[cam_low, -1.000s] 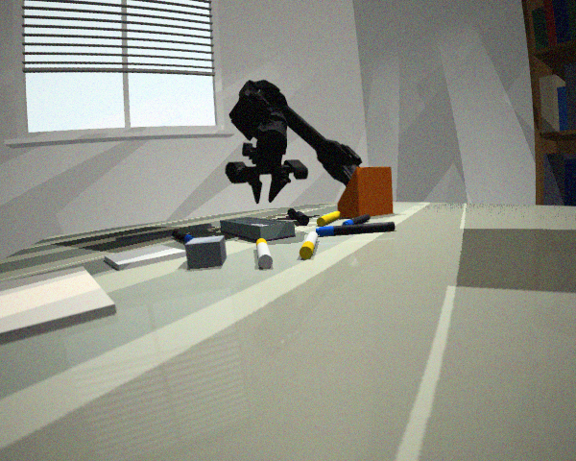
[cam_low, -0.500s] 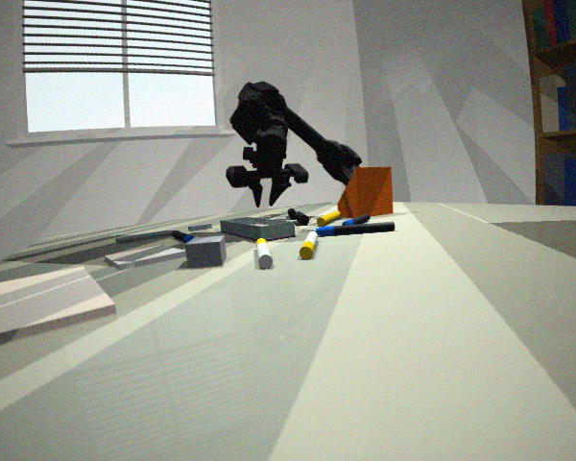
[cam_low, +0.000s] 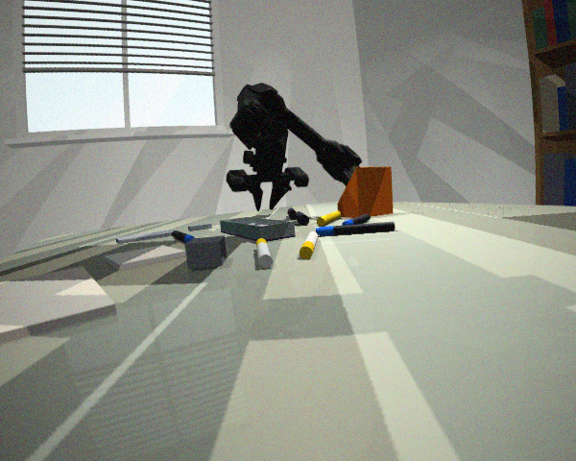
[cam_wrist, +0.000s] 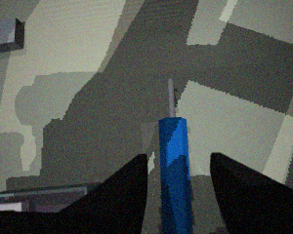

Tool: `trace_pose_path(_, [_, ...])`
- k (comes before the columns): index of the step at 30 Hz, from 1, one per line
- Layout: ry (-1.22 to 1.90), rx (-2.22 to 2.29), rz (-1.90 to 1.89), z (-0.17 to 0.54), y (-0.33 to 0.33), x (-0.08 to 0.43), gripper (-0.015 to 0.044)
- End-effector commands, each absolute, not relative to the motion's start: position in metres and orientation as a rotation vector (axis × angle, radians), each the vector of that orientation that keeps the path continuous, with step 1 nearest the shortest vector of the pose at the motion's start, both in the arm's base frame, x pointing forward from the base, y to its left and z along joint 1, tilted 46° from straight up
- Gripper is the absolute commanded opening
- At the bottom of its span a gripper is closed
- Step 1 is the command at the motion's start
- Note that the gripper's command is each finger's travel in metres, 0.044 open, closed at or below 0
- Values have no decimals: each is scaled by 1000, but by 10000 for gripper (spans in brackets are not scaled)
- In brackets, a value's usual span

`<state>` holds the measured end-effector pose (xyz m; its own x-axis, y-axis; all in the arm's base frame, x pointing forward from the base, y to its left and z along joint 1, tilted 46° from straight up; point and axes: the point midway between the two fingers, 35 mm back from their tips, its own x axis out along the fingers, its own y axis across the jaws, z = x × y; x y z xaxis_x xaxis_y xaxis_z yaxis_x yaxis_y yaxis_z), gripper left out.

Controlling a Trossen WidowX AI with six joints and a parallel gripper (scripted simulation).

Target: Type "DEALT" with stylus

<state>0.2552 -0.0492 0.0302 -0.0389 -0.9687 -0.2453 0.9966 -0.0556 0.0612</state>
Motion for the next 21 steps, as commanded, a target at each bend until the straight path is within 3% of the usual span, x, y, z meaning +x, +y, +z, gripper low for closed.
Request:
trace_pose_path(1, [146, 238, -1608, 27, -52, 255, 150])
trace_pose_path(21, [145, 238, -1608, 19, -61, 256, 150])
